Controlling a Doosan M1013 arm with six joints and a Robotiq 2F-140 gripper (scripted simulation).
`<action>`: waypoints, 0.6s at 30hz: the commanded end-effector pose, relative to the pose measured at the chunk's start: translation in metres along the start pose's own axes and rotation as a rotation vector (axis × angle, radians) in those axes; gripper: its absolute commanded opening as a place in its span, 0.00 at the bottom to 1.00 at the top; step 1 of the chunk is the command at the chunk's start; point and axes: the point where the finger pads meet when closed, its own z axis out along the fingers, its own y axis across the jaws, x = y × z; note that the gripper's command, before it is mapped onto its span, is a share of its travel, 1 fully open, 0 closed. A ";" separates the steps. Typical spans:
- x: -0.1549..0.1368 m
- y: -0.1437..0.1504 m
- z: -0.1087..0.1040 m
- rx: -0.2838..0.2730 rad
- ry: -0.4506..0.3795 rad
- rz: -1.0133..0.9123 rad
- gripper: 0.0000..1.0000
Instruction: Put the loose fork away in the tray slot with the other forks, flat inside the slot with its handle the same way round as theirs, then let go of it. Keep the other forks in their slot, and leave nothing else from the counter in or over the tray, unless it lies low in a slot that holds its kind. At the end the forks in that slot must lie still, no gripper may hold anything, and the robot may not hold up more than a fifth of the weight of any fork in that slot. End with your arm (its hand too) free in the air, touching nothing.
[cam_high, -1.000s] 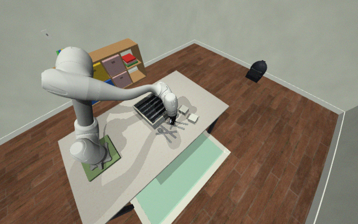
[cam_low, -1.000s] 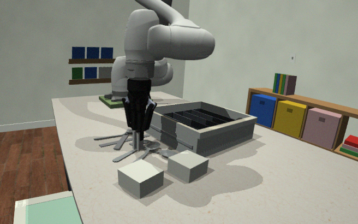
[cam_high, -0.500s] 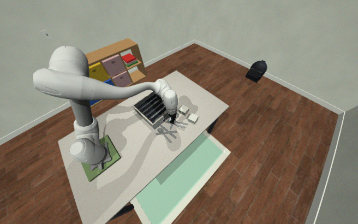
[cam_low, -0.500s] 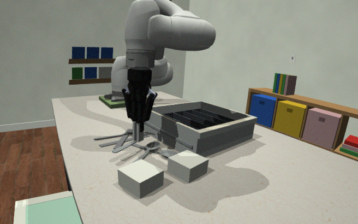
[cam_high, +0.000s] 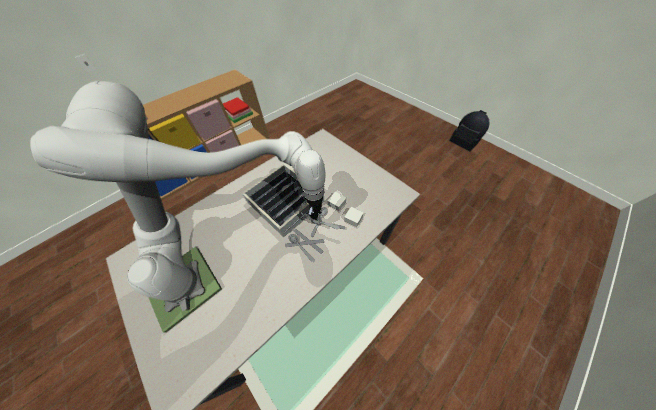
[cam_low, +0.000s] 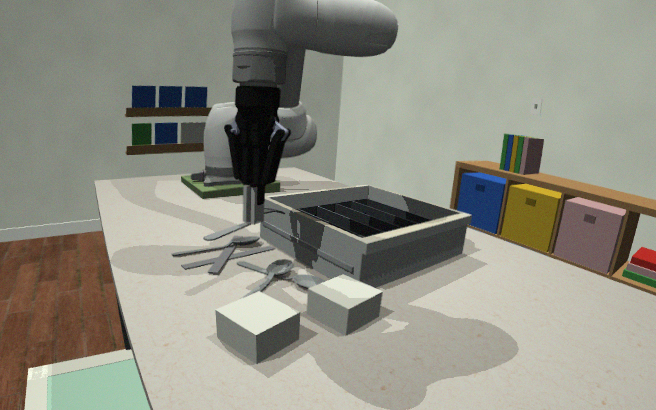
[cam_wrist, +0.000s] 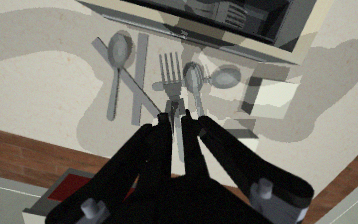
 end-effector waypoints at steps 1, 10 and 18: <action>0.000 0.000 -0.018 0.000 0.000 0.000 0.01; 0.000 0.000 -0.054 0.000 0.000 0.000 0.01; 0.000 0.000 -0.072 0.000 0.000 0.000 0.01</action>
